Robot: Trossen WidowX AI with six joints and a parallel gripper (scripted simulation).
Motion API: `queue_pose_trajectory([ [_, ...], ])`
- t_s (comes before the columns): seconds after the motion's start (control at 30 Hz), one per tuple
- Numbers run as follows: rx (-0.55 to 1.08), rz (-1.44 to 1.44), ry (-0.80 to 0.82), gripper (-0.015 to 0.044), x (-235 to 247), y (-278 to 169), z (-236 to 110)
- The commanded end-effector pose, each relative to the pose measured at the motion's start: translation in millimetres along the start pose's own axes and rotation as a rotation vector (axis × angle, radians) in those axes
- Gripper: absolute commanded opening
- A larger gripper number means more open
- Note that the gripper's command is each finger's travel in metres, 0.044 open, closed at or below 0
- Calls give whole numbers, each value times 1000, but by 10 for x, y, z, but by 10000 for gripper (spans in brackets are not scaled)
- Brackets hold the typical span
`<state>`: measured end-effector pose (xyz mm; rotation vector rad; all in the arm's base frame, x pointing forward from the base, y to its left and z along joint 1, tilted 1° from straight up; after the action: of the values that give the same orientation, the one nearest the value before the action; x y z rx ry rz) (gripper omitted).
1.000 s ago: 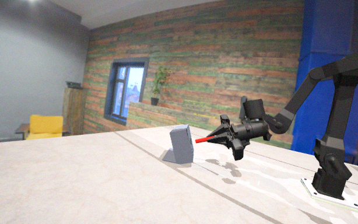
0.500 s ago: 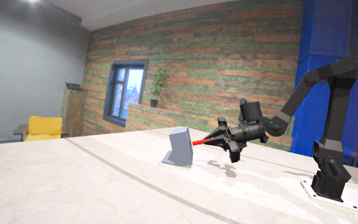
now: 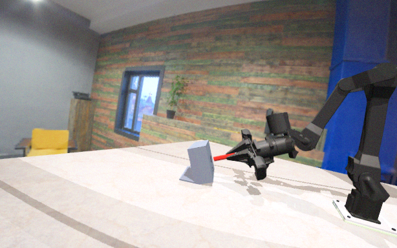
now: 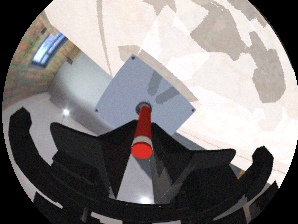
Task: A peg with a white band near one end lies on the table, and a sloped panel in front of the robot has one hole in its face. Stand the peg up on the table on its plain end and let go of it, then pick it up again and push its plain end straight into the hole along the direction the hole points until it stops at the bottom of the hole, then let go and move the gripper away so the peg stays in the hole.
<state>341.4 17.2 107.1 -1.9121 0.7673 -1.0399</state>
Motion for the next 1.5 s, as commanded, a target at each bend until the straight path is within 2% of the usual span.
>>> queue_pose_trajectory([
  [0.0,3,-2,0,0,17,-24,1],
  [1.47,4,-2,0,0,34,-46,157],
])
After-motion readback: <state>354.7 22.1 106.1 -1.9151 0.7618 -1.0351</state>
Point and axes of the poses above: the point midway between the two fingers, 35 mm back from their tips, its own z axis out along the fingers, its own x axis across the jaws, y = z × x, the point moved 3 cm from there along -z, back along the fingers, and after that the axes turned 6 degrees about z, right-handed, at the moved point
